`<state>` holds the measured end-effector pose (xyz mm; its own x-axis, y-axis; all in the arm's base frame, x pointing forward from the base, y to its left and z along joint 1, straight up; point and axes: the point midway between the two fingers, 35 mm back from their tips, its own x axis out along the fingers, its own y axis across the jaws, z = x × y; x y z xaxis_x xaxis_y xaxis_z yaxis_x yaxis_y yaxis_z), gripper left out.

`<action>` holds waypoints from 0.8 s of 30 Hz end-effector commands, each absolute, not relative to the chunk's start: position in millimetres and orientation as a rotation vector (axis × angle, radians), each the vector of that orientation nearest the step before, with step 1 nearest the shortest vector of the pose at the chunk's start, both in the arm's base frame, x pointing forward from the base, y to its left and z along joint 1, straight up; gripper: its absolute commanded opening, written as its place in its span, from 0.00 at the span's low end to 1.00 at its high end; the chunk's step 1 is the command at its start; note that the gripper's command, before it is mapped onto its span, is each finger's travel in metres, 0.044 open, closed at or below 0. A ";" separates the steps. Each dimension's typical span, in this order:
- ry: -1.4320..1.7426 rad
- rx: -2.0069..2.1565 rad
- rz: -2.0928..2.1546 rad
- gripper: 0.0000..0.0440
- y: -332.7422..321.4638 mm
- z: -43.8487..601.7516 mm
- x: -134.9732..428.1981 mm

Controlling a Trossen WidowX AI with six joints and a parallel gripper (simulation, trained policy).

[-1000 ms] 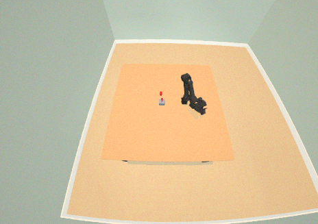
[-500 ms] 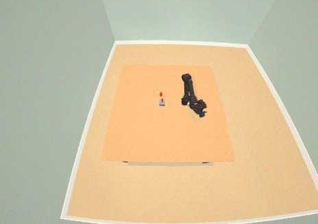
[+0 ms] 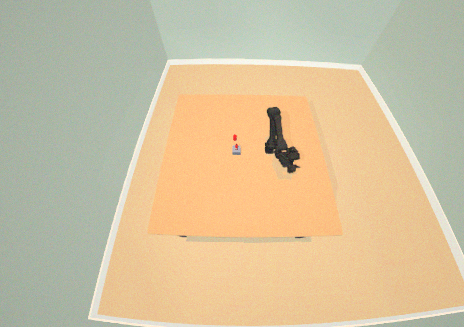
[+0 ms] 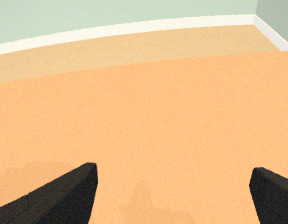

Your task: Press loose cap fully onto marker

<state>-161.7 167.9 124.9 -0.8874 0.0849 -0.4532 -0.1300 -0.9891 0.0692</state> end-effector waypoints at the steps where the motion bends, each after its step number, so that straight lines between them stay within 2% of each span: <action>1: 0.118 -0.711 2.898 0.74 176.7 132.6 -152.9; 24: 0.100 -0.781 2.663 0.75 204.6 157.0 -100.6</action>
